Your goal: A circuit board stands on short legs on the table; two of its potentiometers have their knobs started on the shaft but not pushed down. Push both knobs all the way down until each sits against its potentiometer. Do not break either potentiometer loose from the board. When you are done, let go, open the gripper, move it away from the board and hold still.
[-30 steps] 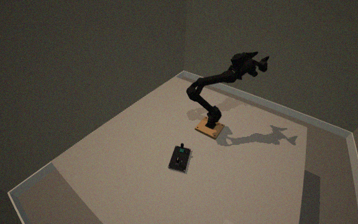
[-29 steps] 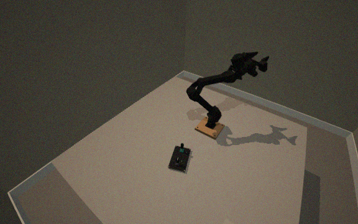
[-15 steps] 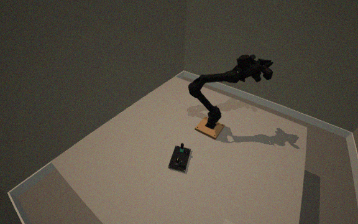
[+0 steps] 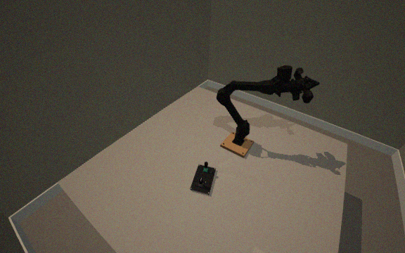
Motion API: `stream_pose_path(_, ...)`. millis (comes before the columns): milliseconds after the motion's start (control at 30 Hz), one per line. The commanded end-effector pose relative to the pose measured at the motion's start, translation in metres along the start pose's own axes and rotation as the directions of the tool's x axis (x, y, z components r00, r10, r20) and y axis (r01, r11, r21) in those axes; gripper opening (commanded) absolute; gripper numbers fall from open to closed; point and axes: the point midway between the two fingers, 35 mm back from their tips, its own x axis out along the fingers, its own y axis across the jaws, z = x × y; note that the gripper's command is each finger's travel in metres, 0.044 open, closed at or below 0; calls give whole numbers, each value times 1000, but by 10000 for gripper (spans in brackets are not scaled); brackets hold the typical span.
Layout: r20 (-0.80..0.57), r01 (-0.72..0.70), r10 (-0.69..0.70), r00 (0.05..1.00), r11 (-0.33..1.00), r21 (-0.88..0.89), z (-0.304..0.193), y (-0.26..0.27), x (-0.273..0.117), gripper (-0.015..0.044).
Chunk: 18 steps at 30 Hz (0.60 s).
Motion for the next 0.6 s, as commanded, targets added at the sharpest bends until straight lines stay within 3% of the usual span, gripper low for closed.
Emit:
stream_pose_path(0,2,-78,78,997,996,39,-2,21,2,0)
stream_pose_path(567,17,-393,402,915,884,253,-15,117,-8,0)
